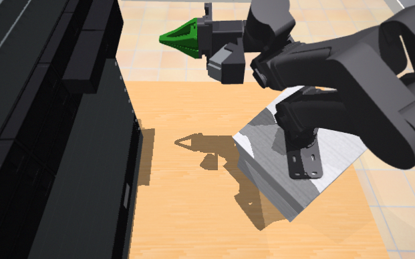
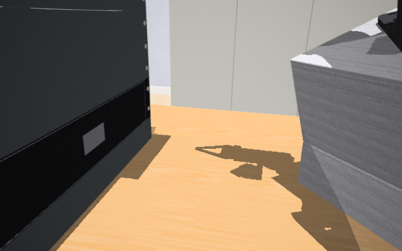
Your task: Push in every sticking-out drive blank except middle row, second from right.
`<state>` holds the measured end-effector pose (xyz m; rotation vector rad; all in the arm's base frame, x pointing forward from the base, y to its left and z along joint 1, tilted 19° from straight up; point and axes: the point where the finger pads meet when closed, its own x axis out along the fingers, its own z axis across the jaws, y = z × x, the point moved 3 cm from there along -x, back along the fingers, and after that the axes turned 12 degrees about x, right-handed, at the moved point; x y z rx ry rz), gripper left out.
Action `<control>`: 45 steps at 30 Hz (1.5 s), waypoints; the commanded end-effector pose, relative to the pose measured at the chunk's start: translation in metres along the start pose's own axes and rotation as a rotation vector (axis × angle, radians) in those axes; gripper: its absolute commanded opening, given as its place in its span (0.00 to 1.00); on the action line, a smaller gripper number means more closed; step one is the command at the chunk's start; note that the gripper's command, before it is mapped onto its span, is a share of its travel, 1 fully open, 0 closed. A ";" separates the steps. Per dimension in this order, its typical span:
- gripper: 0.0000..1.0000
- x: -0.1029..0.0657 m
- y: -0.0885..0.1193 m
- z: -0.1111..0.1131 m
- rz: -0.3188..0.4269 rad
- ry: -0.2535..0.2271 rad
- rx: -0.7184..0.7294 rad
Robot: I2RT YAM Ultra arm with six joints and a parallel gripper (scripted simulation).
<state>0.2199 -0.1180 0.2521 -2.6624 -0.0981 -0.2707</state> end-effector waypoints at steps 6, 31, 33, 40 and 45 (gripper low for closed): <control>0.00 -0.003 0.001 0.000 -0.033 0.030 -0.022; 0.00 0.066 -0.011 -0.017 -0.062 0.053 -0.067; 0.00 0.067 -0.012 -0.018 -0.064 0.055 -0.070; 0.00 0.066 -0.011 -0.019 -0.059 0.057 -0.071; 0.00 0.066 -0.011 -0.019 -0.059 0.057 -0.067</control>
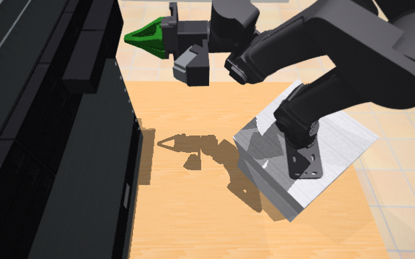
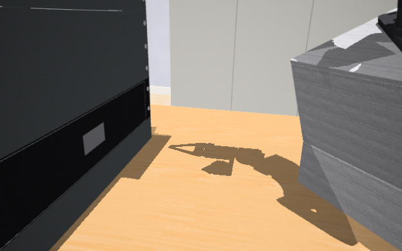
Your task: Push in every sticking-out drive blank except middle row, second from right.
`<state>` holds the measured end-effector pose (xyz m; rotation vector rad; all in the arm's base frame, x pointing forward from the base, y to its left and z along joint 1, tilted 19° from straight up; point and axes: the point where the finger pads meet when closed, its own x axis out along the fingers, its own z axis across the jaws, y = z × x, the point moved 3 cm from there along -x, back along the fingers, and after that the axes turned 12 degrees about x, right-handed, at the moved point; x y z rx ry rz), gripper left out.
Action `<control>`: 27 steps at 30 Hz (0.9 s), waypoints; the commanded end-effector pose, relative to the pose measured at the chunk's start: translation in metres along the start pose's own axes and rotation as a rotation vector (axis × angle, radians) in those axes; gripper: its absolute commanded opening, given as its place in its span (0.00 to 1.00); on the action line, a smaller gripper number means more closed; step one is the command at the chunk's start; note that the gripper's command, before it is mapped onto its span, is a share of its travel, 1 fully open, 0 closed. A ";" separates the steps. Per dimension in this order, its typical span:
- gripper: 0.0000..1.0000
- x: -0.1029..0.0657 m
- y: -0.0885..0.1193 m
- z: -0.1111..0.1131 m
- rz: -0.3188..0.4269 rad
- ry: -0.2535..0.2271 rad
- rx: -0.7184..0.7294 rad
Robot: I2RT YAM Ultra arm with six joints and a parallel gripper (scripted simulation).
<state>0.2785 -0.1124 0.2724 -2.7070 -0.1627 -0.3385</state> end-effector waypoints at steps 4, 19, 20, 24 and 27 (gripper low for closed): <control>0.00 0.004 -0.001 -0.015 0.007 0.027 -0.015; 0.00 0.007 0.006 -0.021 0.009 0.019 -0.006; 0.00 0.007 0.006 -0.021 0.009 0.019 -0.006; 0.00 0.007 0.006 -0.021 0.009 0.019 -0.006; 0.00 0.007 0.006 -0.021 0.009 0.019 -0.006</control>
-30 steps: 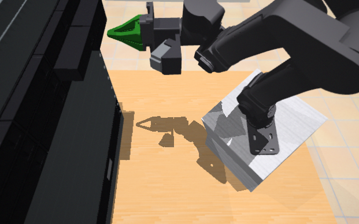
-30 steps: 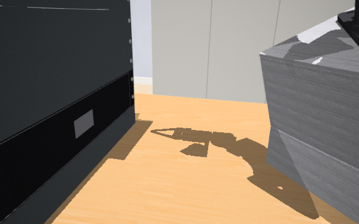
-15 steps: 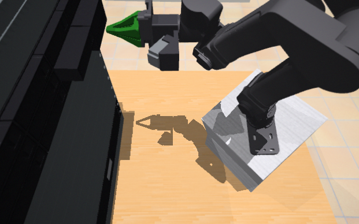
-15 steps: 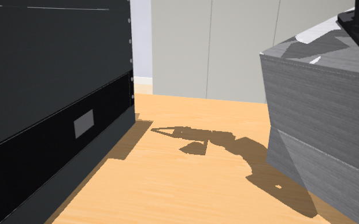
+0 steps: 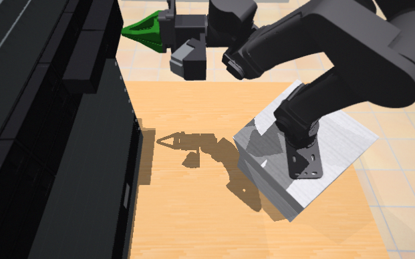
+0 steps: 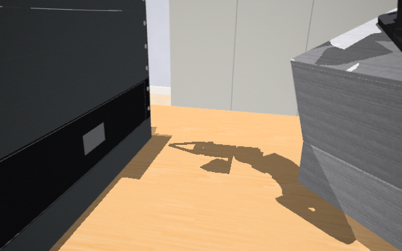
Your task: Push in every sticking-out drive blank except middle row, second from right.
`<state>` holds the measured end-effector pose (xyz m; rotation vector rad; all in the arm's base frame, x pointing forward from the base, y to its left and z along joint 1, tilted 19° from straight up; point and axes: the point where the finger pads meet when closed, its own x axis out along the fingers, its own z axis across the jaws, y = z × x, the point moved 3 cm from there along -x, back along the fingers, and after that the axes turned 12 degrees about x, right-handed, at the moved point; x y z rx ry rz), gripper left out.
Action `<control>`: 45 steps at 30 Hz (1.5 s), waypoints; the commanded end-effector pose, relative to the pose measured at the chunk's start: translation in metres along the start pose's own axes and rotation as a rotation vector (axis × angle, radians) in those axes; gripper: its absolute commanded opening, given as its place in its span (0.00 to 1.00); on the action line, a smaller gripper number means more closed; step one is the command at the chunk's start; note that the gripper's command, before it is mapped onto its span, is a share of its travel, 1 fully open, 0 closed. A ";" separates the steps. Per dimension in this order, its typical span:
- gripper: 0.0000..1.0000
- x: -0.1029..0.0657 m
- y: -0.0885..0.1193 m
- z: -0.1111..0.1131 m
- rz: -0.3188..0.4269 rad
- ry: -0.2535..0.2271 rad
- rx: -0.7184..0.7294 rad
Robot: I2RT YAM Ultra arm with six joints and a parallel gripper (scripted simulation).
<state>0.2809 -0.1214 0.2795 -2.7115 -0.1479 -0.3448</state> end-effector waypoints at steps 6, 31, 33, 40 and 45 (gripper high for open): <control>0.00 0.014 0.002 -0.002 0.003 -0.004 0.010; 0.00 0.026 -0.002 -0.013 -0.005 0.008 0.002; 0.00 0.026 -0.002 -0.013 -0.005 0.008 0.002; 0.00 0.026 -0.002 -0.013 -0.005 0.008 0.002; 0.00 0.026 -0.002 -0.013 -0.005 0.008 0.002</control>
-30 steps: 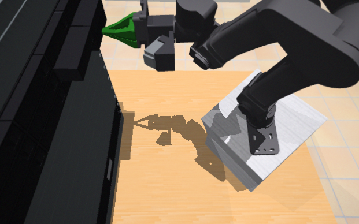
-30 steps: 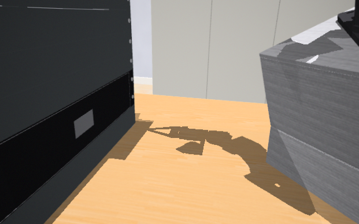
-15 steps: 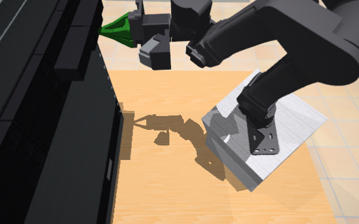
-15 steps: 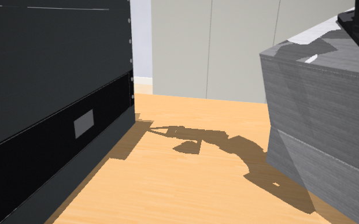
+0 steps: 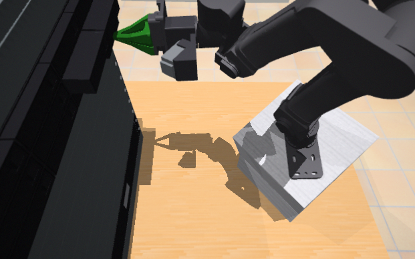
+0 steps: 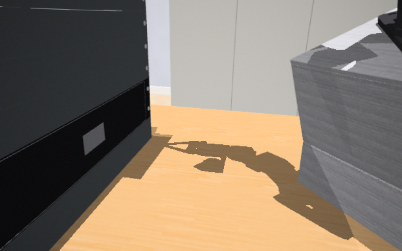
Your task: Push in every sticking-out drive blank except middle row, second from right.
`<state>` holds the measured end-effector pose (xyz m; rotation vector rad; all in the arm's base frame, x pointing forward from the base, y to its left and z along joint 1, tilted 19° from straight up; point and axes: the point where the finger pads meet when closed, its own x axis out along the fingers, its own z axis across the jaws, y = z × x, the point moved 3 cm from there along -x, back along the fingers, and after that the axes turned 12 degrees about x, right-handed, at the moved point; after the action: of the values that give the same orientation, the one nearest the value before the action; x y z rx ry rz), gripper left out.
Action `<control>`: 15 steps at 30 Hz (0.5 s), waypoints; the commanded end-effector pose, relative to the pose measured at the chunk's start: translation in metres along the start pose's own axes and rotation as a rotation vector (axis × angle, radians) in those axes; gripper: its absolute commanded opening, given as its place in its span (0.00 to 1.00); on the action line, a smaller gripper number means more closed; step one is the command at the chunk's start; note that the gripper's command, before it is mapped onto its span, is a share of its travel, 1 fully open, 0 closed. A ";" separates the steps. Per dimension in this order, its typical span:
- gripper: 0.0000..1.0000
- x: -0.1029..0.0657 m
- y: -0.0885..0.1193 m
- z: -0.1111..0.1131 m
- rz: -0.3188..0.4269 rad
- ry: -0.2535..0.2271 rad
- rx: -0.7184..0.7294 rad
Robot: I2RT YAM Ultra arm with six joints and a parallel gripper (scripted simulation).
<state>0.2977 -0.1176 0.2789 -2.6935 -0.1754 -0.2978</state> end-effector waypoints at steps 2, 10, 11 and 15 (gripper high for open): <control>0.00 0.009 -0.002 -0.019 0.006 0.043 -0.023; 0.00 0.019 0.003 -0.019 0.014 0.030 -0.015; 0.00 0.020 0.003 -0.019 0.014 0.030 -0.014; 0.00 0.018 -0.001 -0.025 0.009 0.043 -0.024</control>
<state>0.3064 -0.1179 0.2821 -2.6866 -0.1868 -0.2759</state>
